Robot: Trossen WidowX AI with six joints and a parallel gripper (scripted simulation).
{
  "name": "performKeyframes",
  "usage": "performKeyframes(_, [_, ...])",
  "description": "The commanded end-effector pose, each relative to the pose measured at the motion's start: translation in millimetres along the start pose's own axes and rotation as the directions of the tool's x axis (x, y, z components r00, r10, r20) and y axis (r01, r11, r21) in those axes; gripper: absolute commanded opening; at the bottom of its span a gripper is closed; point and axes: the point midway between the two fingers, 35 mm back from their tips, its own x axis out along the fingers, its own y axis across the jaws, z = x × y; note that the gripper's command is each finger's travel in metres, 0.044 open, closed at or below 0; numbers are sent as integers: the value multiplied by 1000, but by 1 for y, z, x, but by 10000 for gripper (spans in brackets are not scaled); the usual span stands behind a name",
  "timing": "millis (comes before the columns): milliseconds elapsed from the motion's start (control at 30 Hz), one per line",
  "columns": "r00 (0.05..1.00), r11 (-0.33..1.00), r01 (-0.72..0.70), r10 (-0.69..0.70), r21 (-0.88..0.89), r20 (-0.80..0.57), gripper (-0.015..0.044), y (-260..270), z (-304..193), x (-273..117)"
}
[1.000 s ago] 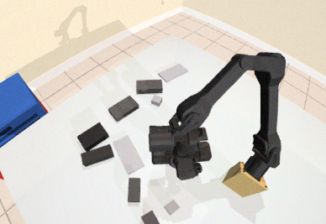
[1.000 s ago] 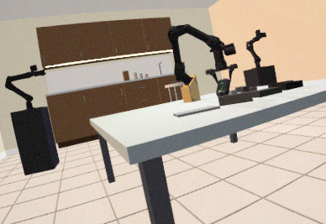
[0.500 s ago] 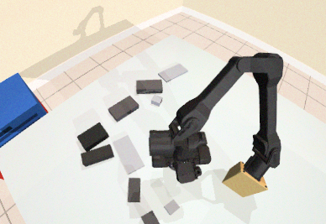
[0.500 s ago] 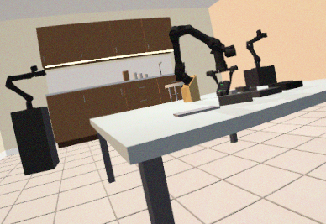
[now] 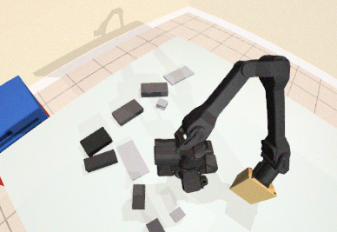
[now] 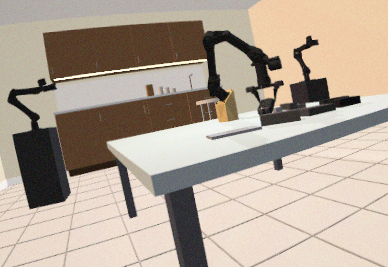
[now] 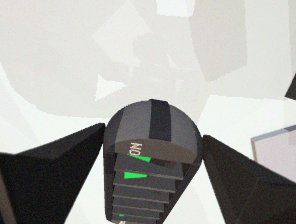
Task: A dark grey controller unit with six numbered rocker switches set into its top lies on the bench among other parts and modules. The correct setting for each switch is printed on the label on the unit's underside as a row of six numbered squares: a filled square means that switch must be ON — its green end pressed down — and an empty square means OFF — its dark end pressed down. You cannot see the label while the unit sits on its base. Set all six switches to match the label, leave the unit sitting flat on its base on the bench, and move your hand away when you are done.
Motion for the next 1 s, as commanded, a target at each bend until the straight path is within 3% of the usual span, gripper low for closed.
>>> performKeyframes(0, [1000,1000,-11,11,6,-19,338,3,-3,6])
performKeyframes(967, [1000,1000,-12,12,6,-19,338,3,5,27])
